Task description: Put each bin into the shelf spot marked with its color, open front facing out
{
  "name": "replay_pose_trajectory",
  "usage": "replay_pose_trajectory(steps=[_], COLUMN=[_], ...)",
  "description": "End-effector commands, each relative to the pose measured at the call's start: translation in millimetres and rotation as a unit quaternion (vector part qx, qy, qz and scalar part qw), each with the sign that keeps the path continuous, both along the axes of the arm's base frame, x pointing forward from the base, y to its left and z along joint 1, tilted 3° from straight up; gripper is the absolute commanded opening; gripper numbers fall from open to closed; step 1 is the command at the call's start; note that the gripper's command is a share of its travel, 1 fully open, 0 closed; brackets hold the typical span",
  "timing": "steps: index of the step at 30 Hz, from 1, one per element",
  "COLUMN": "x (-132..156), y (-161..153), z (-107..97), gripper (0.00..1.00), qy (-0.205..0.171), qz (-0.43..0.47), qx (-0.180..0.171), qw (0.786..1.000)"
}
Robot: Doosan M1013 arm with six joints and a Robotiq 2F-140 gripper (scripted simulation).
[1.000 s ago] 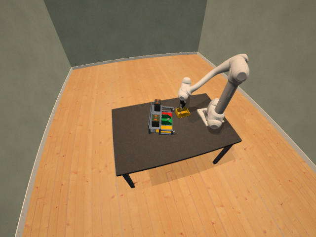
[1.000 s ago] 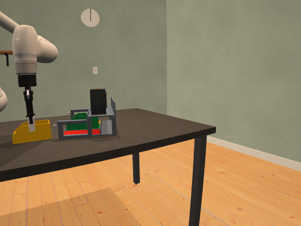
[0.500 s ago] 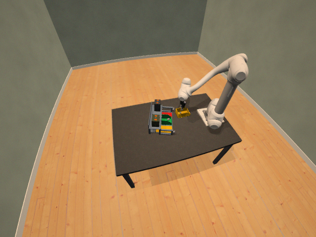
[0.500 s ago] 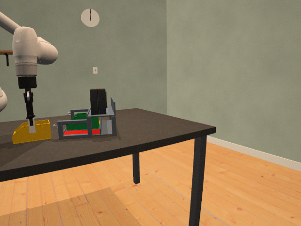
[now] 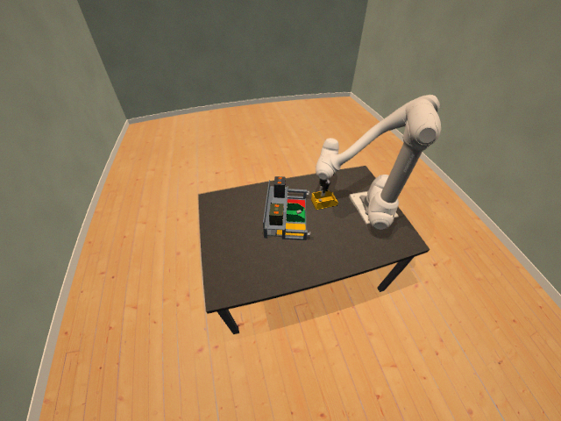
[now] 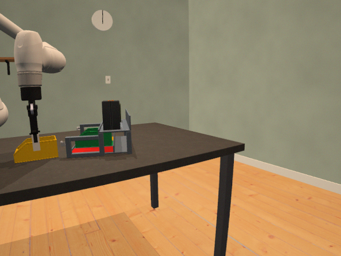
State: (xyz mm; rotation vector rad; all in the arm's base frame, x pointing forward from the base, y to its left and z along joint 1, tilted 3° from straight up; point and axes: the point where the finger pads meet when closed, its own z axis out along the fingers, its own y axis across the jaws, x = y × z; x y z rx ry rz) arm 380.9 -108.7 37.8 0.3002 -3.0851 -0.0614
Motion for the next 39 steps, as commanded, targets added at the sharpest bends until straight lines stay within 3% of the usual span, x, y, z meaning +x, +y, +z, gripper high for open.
replay_pose_trajectory(steps=[1,2,39], x=[0.0,0.0,-0.1], y=[0.0,0.0,0.1], z=[0.0,0.0,-0.1], gripper=[0.24,0.10,0.10], qy=[0.000,0.000,0.000], qz=[0.000,0.000,0.000], qx=[0.000,0.000,0.000], qw=[1.000,1.000,1.000])
